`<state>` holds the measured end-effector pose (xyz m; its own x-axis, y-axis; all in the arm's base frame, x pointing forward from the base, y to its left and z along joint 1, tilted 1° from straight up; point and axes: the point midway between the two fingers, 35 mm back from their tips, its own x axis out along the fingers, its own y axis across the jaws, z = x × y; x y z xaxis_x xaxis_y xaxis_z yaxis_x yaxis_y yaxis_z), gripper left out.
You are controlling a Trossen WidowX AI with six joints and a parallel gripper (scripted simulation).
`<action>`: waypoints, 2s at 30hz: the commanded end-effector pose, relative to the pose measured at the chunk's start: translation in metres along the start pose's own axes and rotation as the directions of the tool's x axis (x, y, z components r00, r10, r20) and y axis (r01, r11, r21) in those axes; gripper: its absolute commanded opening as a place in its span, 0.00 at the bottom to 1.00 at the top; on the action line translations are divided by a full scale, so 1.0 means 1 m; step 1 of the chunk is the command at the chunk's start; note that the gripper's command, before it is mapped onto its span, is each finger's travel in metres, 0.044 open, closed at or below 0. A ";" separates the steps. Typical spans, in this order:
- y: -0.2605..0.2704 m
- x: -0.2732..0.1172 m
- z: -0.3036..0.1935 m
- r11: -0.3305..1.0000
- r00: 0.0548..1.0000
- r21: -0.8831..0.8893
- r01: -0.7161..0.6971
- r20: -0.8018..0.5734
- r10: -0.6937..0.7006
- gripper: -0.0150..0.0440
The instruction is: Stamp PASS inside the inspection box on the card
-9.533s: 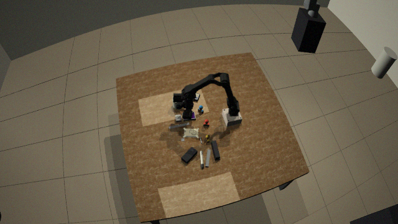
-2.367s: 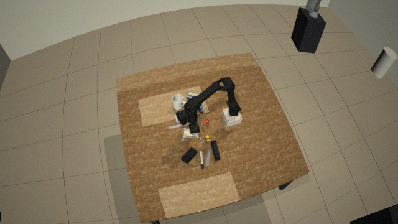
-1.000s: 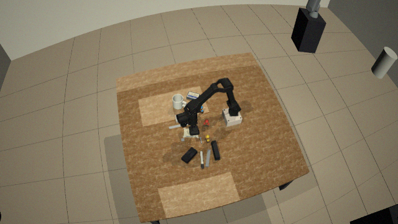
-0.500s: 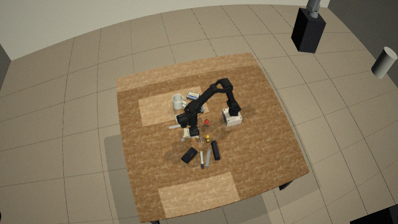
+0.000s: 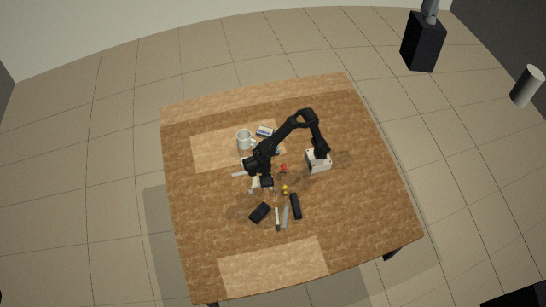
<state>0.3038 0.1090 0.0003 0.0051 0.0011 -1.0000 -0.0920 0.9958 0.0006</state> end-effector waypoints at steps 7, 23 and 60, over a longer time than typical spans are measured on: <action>0.000 0.002 0.000 1.000 1.000 0.005 -0.001 0.000 0.001 0.25; 0.000 0.006 0.000 1.000 1.000 0.005 -0.001 0.000 0.001 0.25; 0.000 0.008 0.000 1.000 1.000 0.005 -0.001 0.000 0.001 0.25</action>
<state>0.3025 0.1086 -0.0056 0.0021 0.0000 -1.0000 -0.0918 0.9958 -0.0002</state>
